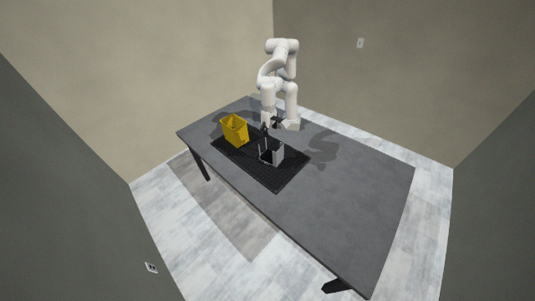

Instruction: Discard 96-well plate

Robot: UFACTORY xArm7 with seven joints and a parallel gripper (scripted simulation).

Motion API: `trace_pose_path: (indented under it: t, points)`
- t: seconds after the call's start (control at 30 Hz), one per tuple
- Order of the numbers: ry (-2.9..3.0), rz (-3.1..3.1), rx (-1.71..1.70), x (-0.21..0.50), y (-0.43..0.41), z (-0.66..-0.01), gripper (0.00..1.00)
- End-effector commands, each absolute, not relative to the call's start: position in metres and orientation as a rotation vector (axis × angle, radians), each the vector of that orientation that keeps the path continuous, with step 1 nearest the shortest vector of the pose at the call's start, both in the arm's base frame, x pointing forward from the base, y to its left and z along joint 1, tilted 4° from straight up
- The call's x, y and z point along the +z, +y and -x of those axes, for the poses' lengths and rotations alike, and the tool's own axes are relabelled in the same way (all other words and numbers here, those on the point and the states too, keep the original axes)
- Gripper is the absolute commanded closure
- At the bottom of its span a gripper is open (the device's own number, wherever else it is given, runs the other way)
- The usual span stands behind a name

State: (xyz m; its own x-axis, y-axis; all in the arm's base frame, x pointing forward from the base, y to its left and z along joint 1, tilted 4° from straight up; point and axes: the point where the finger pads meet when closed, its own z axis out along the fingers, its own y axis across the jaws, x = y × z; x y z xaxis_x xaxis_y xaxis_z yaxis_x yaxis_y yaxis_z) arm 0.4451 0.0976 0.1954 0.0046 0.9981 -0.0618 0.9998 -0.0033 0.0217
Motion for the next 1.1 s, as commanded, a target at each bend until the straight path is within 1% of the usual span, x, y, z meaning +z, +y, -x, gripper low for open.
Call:
trace_pose_path:
  t: [0.0, 1.07]
  points:
    - [2.174, -2.182, -0.040, 0.191, 0.098, -0.446, 0.00]
    - [2.174, -2.182, -0.040, 0.144, 0.095, -0.447, 0.00]
